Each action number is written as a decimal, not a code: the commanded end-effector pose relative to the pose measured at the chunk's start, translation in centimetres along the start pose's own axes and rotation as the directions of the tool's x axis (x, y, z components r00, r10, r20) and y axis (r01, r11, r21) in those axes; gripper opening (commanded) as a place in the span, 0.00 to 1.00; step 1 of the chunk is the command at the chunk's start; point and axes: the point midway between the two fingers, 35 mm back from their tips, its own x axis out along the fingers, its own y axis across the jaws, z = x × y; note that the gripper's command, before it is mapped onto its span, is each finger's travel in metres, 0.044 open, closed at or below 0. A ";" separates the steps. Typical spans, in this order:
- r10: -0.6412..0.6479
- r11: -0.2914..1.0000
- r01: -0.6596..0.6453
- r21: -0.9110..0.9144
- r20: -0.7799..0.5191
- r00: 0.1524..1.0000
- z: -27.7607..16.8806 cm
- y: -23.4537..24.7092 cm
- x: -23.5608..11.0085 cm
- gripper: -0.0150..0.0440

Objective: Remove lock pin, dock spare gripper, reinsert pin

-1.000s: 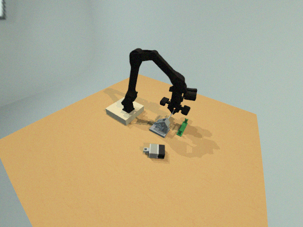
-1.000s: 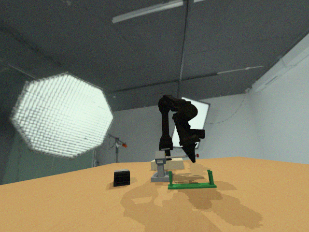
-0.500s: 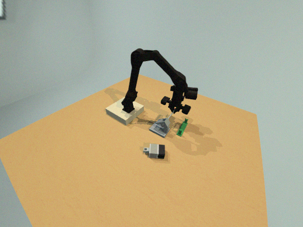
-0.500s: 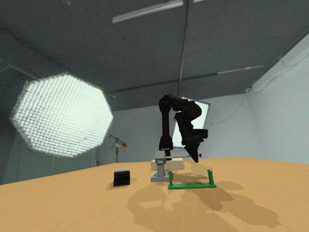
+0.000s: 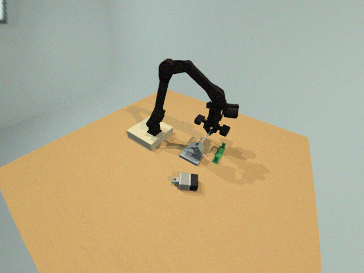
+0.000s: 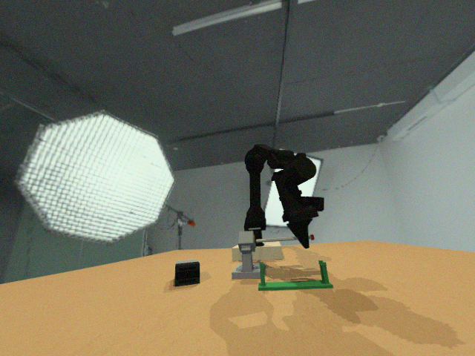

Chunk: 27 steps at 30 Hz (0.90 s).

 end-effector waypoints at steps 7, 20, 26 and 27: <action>0.002 1.000 -0.002 0.003 -0.003 1.000 0.9 -0.2 -0.2 0.25; 0.012 1.000 -0.012 0.005 -0.005 1.000 1.8 -0.2 -0.3 0.25; 0.016 1.000 -0.016 0.006 -0.006 1.000 2.3 -0.2 -0.4 0.25; 0.017 1.000 -0.017 0.006 -0.006 1.000 2.2 -0.1 -0.5 0.25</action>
